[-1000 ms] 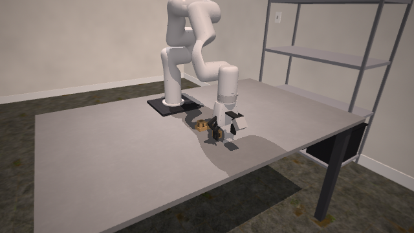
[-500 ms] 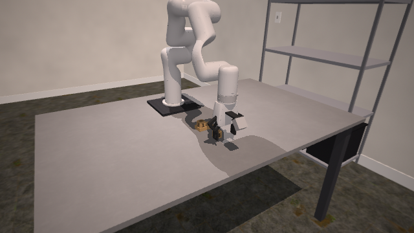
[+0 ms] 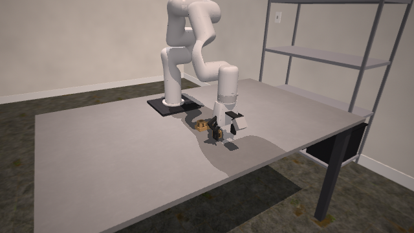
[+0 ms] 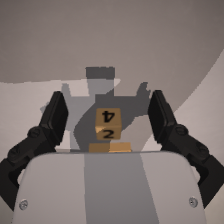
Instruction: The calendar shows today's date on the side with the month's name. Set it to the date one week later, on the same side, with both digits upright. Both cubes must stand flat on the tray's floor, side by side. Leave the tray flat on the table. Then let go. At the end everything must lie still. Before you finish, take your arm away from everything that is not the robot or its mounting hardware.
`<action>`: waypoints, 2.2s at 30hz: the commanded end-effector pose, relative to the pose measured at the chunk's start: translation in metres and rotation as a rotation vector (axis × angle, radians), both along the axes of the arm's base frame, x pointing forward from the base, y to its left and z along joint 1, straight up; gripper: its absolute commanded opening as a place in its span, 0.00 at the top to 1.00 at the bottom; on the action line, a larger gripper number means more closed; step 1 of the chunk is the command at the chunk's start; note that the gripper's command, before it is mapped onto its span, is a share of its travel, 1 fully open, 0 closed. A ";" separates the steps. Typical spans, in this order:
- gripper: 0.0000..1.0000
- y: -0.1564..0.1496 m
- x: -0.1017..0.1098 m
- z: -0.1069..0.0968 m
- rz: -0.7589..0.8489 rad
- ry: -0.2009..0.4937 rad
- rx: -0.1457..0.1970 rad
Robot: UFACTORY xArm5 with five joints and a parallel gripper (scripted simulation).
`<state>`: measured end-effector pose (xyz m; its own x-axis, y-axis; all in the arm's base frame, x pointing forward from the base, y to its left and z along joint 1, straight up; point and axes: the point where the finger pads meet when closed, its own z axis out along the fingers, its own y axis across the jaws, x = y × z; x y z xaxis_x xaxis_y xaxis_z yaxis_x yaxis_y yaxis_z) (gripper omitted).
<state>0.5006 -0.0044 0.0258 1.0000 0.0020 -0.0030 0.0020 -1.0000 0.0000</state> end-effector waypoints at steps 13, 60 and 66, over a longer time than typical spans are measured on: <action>0.00 0.000 0.001 0.041 0.000 -0.004 0.000; 0.00 0.000 -0.019 0.066 -0.581 -0.004 -0.001; 0.00 -0.001 -0.024 0.067 -0.748 -0.004 -0.001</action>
